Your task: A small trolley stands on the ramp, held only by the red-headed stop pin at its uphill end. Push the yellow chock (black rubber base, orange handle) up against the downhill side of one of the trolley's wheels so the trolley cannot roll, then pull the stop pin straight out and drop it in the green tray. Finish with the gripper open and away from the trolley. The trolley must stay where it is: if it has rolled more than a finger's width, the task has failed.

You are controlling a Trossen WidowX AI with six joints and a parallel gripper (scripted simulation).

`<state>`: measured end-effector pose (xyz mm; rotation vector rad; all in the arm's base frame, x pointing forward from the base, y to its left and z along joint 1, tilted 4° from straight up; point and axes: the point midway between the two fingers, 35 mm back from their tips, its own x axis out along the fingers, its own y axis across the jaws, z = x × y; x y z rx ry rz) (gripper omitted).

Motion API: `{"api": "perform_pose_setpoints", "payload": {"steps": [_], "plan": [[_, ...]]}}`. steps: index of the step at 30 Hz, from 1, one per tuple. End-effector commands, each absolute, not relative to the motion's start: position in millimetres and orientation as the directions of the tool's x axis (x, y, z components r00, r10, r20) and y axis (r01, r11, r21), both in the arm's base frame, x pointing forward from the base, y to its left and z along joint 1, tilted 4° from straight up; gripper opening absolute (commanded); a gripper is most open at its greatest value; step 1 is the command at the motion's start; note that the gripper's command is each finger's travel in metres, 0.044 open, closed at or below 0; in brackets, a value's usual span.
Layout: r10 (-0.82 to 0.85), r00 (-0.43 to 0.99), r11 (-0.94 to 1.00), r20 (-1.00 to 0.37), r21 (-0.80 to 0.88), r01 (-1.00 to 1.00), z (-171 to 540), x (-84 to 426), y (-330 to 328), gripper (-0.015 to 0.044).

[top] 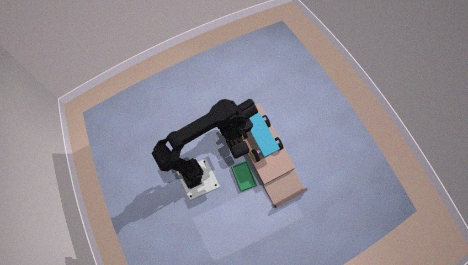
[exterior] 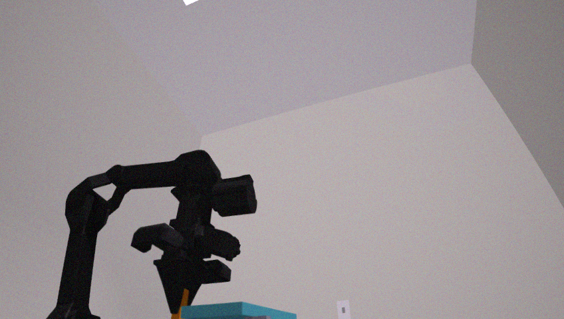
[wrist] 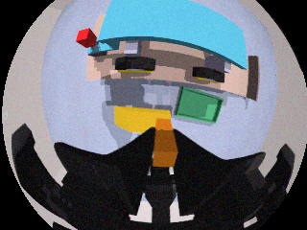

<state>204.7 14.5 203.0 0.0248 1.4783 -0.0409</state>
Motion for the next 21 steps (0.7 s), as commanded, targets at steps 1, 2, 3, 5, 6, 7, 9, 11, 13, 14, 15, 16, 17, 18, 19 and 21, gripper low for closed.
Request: {"api": "perform_pose_setpoints", "payload": {"steps": [1,2,3,5,6,7,9,11,13,14,15,16,17,18,19,21], "plan": [[-0.008,0.096,0.999,-0.995,-0.004,0.038,203,207,1,0.0],[-0.009,0.096,0.999,-0.995,-0.005,0.038,203,207,-2,0.0],[-0.009,0.096,0.999,-0.995,-0.005,0.038,203,208,-6,0.0],[-0.01,0.096,0.999,-0.995,-0.006,0.038,203,209,-12,0.0],[-0.01,0.096,0.999,-0.995,-0.006,0.038,203,209,-16,0.0],[-0.011,0.096,0.999,-0.995,-0.007,0.038,203,210,-19,0.0],[-0.011,0.096,0.999,-0.995,-0.008,0.038,202,210,-26,0.0],[-0.012,0.096,0.999,-0.995,-0.008,0.038,202,211,-32,0.0],[-0.013,0.096,0.999,-0.995,-0.009,0.038,202,212,-39,0.0],[-0.013,0.096,0.999,-0.995,-0.01,0.038,202,212,-42,0.0],[-0.014,0.096,0.999,-0.995,-0.01,0.038,202,212,-46,0.0],[-0.014,0.096,0.999,-0.995,-0.01,0.038,202,213,-49,0.0],[-0.014,0.096,0.999,-0.995,-0.011,0.038,202,213,-52,0.0],[-0.015,0.096,0.999,-0.995,-0.011,0.038,202,213,-56,0.0],[-0.015,0.096,0.999,-0.995,-0.011,0.038,202,214,-59,0.0],[-0.016,0.096,0.999,-0.995,-0.012,0.038,202,214,-66,0.0]]}}
